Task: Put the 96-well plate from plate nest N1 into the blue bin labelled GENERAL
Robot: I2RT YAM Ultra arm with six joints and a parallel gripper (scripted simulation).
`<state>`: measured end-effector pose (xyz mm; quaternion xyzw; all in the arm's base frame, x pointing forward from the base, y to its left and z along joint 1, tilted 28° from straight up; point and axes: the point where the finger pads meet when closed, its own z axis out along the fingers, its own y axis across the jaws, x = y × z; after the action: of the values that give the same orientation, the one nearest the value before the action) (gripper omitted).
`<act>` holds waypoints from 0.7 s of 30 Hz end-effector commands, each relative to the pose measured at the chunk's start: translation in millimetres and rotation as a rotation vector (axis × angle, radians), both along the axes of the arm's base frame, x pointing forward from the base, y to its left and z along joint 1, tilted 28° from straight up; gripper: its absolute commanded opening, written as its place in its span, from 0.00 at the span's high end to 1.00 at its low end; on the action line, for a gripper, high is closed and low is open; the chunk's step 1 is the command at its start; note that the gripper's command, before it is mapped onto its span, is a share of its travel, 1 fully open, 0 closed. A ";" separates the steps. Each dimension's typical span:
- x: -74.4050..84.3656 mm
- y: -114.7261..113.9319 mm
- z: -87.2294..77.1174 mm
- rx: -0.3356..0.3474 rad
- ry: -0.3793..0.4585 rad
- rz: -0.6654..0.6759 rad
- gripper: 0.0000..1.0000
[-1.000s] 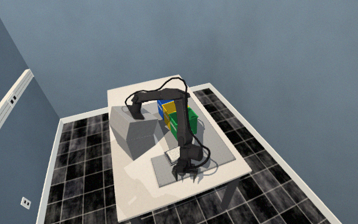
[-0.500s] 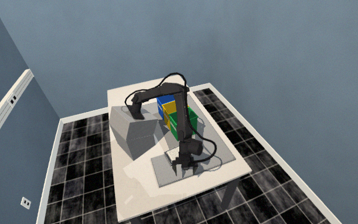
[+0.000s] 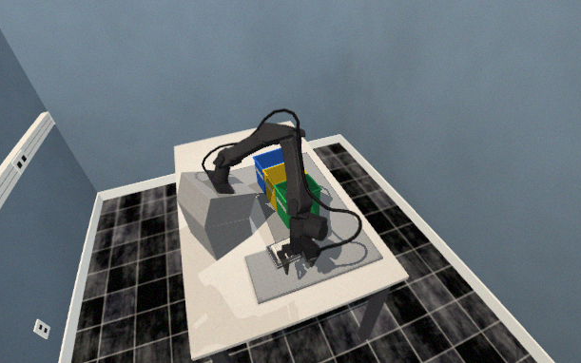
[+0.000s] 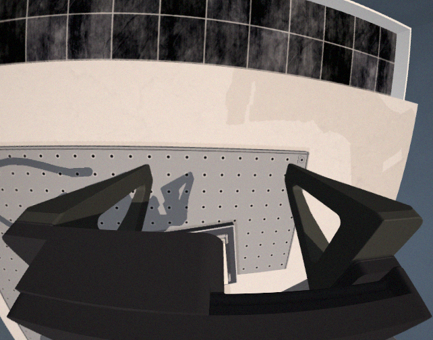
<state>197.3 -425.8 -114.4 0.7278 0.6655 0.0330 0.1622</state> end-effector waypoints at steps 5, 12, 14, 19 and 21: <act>-4.8 6.7 32.5 -0.057 0.006 0.220 0.00; -4.5 29.2 48.3 -0.060 0.015 0.448 0.00; -5.4 36.2 50.1 -0.053 0.015 0.501 0.00; -5.3 53.8 56.6 -0.068 0.011 0.623 0.00; -4.4 58.6 59.3 -0.074 0.009 0.659 0.00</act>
<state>195.6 -371.5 -72.1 0.5105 0.8435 0.0567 0.1570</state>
